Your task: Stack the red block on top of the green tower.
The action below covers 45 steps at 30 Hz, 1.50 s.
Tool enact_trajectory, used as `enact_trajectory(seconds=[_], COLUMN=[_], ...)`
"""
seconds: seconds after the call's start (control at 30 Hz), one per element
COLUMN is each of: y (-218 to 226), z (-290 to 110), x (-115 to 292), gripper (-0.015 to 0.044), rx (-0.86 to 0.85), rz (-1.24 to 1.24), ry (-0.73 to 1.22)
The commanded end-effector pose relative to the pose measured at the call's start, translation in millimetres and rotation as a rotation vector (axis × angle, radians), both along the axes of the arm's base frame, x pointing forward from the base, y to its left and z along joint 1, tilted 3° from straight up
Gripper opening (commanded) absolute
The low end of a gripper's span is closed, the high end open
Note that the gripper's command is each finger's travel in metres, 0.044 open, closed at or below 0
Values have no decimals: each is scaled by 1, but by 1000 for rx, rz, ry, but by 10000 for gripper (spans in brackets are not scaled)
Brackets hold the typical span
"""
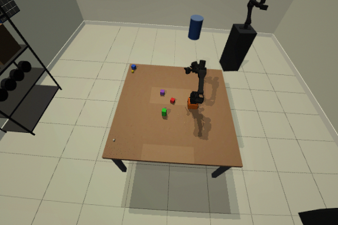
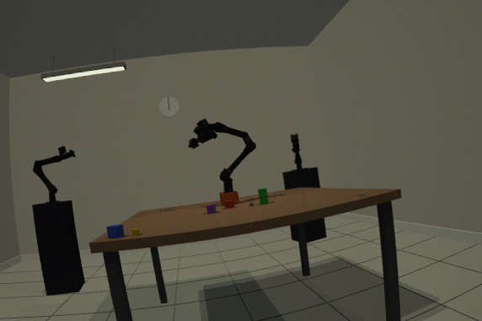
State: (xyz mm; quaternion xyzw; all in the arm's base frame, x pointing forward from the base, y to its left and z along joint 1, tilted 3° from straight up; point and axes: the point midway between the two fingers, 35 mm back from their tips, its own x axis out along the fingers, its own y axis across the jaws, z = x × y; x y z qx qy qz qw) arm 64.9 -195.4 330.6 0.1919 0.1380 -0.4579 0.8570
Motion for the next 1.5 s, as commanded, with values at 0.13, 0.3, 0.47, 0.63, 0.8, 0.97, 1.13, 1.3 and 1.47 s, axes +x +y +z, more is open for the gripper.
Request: enact_trajectory(seconds=[0.13, 0.3, 0.47, 0.63, 0.8, 0.97, 1.13, 1.3, 1.47], y=[-6, -12, -14, -12, -5, 6, 22, 41, 62], z=[-14, -35, -57, -80, -103, -126, -150, -174, -195], x=[10, 28, 47, 68, 88, 108, 125, 138, 149], gripper=[440, 440, 440, 440, 440, 440, 440, 440, 440], rx=[76, 184, 288, 388, 480, 562, 632, 688, 721], rz=[40, 97, 153, 207, 259, 308, 354, 397, 444], ry=[-5, 4, 30, 73, 133, 208, 297, 400, 505])
